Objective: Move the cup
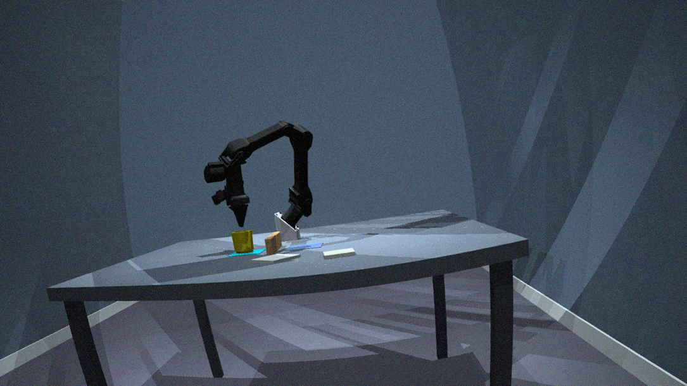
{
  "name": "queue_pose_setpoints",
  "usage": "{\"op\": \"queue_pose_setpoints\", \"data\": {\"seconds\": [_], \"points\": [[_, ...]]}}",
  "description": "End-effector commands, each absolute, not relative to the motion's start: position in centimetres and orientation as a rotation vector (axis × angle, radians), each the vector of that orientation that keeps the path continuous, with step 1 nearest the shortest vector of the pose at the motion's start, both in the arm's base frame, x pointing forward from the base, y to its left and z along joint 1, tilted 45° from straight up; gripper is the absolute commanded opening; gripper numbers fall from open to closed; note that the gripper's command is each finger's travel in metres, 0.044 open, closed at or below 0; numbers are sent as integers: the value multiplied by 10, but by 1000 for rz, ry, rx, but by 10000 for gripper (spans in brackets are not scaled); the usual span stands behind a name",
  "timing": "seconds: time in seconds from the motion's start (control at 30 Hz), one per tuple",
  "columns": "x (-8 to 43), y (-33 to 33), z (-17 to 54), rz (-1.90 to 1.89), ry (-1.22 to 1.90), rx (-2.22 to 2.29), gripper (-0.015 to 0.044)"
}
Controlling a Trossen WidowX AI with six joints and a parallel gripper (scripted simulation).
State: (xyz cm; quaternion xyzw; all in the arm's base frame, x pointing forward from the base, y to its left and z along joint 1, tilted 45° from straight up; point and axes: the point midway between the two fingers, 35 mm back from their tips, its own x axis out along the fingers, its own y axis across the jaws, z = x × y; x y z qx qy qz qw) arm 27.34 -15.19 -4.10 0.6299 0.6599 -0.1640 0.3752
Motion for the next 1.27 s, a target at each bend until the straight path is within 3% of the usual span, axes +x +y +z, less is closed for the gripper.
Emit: {"op": "queue_pose_setpoints", "data": {"seconds": [0.0, 0.07, 0.43, 1.23], "points": [[273, -157, -36, -421, 1674, 1599, 147], [272, -157, -35, -421, 1674, 1599, 147], [273, -156, -37, -420, 1684, 1610, 435], [265, -193, 6, -421, 1683, 1611, 440]]}}
